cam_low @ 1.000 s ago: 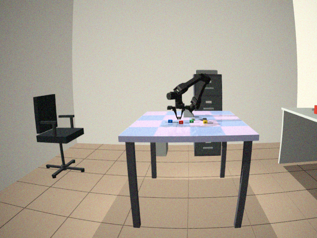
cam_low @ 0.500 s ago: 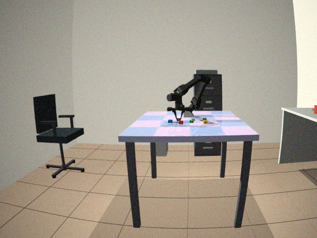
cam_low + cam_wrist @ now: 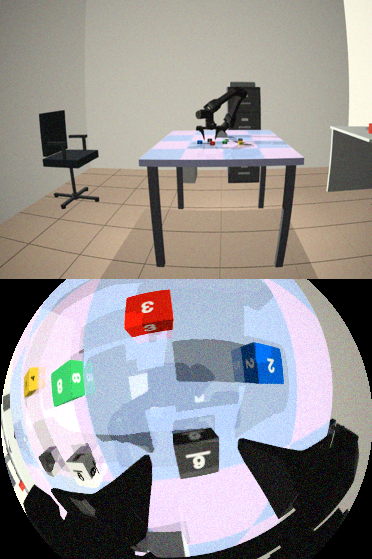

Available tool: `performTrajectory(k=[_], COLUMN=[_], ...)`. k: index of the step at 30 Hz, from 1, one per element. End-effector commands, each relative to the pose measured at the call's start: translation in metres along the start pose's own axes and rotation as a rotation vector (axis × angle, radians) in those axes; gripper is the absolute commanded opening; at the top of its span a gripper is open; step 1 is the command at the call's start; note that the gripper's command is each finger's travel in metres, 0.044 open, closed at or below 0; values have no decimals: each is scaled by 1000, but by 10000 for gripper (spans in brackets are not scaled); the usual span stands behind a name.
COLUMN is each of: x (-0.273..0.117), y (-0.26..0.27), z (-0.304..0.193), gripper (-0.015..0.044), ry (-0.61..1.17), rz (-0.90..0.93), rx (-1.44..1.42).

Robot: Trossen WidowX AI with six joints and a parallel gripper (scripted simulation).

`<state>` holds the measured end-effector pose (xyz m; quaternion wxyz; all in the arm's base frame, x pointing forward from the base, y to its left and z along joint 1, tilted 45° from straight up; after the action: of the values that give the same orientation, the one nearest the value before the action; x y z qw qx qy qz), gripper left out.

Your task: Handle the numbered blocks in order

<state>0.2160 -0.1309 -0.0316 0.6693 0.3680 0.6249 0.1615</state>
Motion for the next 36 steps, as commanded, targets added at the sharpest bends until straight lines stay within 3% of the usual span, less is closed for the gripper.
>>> performTrajectory(k=[1, 5, 9, 11, 16, 20, 29, 36], x=[1, -32, -35, -44, -108, -116, -117, -123], y=[1, 0, 0, 0, -1, 0, 2, 114], z=[0, 0, 0, 1, 1, 0, 0, 2], gripper=[400, 400, 400, 348, 216, 120, 120, 120], ry=[0, 0, 0, 0, 1, 1, 1, -9], rz=[5, 3, 3, 2, 0, 1, 0, -8], rx=[3, 3, 3, 3, 4, 4, 5, 17])
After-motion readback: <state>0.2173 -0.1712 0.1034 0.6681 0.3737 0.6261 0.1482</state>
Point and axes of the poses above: the point midway between the two fingers, 35 mm back from their tips, its own x axis out along the fingers, its own y axis across the jaws, z = x × y, the point moved 4 cm from there along -x, back along the fingers, and after that the axes turned 8 degrees about x, right-handed, at the moved point
